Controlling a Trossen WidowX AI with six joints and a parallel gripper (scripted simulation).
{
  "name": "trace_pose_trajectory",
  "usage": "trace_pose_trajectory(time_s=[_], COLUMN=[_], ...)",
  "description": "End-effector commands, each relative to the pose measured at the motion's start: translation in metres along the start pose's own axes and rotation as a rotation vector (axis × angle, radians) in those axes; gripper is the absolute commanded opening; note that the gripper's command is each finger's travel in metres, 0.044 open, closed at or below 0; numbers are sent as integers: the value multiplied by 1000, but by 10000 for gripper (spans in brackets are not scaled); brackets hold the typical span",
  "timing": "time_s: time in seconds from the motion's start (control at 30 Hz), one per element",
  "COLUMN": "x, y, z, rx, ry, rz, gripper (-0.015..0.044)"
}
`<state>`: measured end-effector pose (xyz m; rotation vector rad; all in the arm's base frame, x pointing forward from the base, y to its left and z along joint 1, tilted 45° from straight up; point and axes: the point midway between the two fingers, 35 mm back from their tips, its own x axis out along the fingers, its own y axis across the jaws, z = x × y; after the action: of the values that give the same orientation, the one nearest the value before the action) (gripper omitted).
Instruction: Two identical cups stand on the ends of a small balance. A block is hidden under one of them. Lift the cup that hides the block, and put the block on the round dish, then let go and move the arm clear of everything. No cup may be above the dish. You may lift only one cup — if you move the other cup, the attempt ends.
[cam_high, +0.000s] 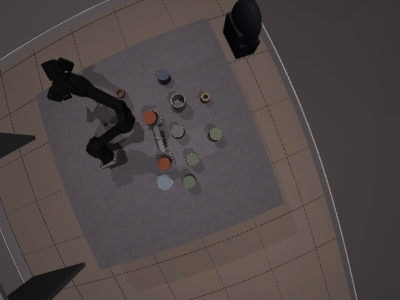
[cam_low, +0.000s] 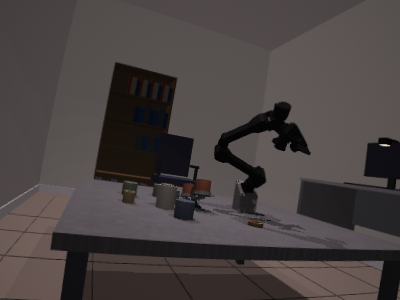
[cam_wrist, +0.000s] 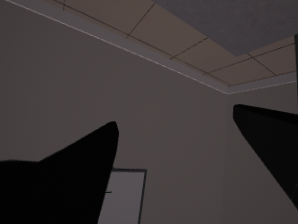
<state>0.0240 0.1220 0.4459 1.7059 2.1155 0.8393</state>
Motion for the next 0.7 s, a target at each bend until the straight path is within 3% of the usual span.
trace_pose_trajectory(time_s=[0.0,0.67], x=[0,16], y=[0,-27], z=[0,19], rx=[-5,-585], ry=[-2,-286], rz=[1,39], gripper=[426,440])
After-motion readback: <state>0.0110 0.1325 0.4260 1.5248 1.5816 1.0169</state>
